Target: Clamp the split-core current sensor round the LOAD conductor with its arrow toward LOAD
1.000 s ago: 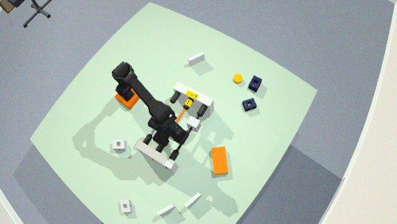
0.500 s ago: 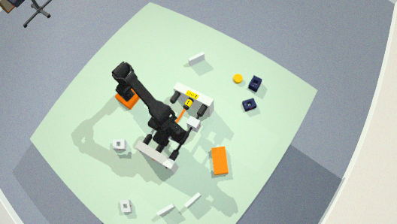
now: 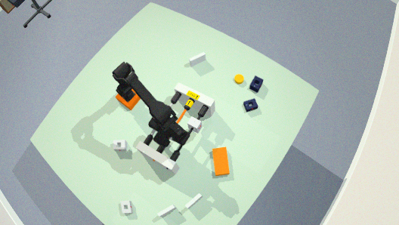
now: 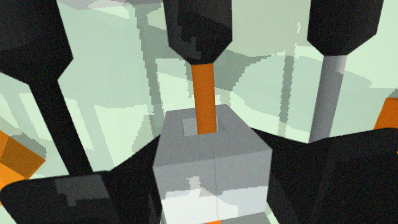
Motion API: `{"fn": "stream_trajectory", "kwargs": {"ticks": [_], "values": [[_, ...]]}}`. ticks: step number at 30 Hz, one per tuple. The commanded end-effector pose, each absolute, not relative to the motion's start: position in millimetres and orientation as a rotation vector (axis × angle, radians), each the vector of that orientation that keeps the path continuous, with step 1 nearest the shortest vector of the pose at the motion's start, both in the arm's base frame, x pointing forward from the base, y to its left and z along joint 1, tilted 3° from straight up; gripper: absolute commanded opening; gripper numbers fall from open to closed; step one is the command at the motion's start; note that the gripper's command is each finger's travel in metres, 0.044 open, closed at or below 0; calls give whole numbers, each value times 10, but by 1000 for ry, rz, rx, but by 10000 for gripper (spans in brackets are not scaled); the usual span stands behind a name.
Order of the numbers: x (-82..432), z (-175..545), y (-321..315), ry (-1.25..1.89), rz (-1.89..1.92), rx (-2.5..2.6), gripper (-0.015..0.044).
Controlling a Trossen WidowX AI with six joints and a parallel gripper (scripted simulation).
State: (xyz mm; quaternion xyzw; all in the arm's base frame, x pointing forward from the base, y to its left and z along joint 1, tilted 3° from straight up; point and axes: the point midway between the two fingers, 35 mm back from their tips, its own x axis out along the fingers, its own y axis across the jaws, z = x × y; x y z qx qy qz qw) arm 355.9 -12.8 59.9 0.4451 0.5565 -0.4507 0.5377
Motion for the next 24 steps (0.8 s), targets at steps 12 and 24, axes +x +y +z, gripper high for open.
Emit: {"fn": "stream_trajectory", "kwargs": {"ticks": [12, 24], "values": [[3546, 599, -130, 1324, -1073, 1059, 0], [3555, 593, -129, 1323, -1072, 1060, 105]]}}
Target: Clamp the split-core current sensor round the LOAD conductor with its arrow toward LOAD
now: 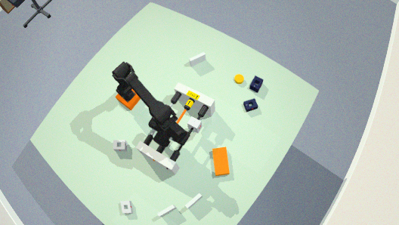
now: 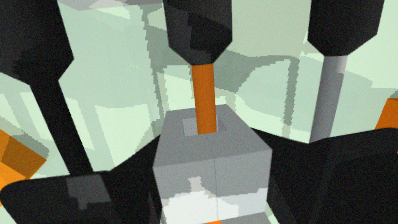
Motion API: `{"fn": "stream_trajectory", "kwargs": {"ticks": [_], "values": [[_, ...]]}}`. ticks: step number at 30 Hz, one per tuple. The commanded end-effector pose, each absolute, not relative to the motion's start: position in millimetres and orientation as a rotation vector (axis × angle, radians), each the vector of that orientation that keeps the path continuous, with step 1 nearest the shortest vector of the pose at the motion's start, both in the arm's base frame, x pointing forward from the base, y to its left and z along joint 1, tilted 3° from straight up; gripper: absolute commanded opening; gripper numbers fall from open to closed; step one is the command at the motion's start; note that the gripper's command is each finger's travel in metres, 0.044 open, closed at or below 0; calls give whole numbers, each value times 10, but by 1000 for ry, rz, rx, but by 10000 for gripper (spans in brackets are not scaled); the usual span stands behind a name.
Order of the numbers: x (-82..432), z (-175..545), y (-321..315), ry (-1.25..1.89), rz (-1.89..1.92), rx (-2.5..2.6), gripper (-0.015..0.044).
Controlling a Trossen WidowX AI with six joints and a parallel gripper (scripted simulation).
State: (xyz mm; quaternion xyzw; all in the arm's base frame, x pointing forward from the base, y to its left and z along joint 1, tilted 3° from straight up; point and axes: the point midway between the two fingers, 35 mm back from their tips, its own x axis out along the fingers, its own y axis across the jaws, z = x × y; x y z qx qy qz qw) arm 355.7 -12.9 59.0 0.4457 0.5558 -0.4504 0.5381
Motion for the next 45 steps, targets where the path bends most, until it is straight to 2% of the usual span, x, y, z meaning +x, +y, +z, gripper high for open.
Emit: {"fn": "stream_trajectory", "kwargs": {"ticks": [1, 6, 39, 45], "values": [[3555, 593, -129, 1323, -1072, 1060, 131], [3555, 593, -129, 1323, -1072, 1060, 256], [3555, 593, -129, 1323, -1072, 1060, 256], [3556, 591, -129, 1322, -1072, 1060, 216]]}}
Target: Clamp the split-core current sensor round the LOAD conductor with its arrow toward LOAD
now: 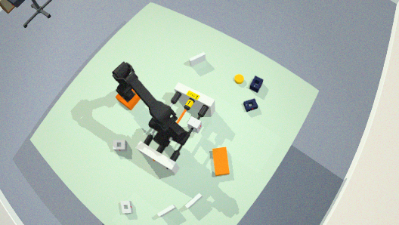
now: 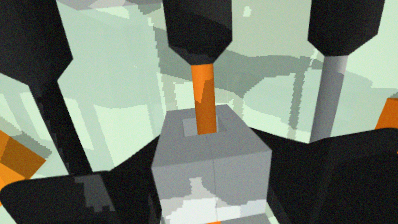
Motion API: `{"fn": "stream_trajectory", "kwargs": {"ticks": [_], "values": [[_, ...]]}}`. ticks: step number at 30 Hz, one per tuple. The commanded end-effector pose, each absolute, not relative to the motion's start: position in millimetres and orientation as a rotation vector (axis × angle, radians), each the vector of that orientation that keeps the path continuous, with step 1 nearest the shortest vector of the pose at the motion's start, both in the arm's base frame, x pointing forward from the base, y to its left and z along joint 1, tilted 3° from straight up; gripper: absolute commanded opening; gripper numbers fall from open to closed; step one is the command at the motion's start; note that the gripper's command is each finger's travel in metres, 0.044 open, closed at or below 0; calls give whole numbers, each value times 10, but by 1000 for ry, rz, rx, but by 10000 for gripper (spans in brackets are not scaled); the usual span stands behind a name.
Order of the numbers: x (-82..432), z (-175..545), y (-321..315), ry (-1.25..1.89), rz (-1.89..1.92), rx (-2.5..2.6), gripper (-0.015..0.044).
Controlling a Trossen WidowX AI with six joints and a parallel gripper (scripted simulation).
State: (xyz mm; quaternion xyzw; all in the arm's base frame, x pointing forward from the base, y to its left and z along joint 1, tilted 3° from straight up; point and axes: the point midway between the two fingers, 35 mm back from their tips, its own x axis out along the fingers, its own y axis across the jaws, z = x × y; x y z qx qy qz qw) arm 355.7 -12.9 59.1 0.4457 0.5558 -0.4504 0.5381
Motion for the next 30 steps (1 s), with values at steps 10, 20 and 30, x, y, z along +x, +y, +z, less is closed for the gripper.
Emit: {"fn": "stream_trajectory", "kwargs": {"ticks": [10, 20, 30], "values": [[3556, 591, -129, 1322, -1072, 1060, 149], [3557, 604, -129, 1322, -1071, 1062, 24], [3556, 593, -130, 1322, -1072, 1060, 0]]}}
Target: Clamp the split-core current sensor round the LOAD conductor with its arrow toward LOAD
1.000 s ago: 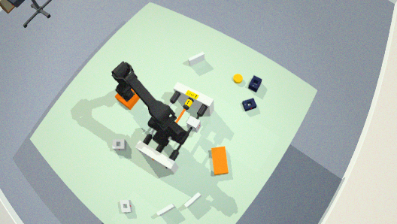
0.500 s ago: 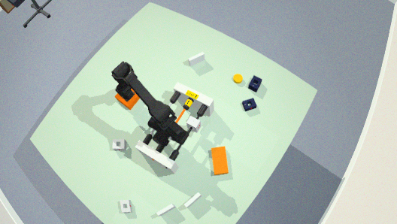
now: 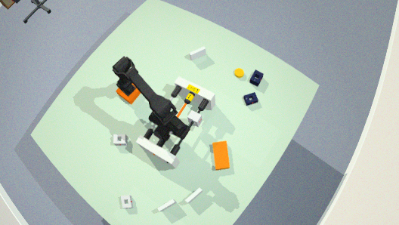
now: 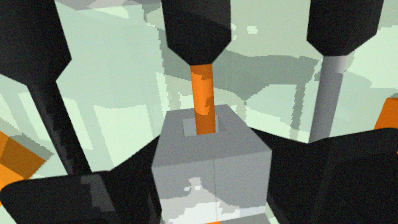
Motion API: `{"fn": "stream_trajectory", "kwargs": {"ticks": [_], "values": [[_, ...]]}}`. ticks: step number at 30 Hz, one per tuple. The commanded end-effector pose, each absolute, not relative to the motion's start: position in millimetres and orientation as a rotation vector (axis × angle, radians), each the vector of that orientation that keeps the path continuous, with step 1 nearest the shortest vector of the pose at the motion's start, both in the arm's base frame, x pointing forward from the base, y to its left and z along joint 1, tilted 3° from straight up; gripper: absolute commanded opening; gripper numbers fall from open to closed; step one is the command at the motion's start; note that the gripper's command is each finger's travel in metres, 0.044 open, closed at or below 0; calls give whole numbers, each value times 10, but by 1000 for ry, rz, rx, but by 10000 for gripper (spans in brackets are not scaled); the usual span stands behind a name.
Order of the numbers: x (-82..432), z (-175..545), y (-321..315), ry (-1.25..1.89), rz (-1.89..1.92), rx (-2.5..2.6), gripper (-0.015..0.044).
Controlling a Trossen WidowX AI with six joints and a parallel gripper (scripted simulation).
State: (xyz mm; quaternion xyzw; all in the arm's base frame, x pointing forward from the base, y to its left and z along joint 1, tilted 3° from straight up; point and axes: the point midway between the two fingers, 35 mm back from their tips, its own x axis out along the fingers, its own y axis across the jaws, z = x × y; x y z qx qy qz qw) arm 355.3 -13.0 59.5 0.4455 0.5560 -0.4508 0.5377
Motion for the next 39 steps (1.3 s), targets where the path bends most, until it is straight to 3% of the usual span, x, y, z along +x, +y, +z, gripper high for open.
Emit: {"fn": "stream_trajectory", "kwargs": {"ticks": [1, 20, 30, 39], "values": [[3556, 593, -130, 1322, -1072, 1060, 0], [3547, 545, -131, 1323, -1073, 1060, 0], [3554, 589, -131, 1322, -1072, 1061, 256], [3554, 589, -131, 1322, -1072, 1061, 256]]}}
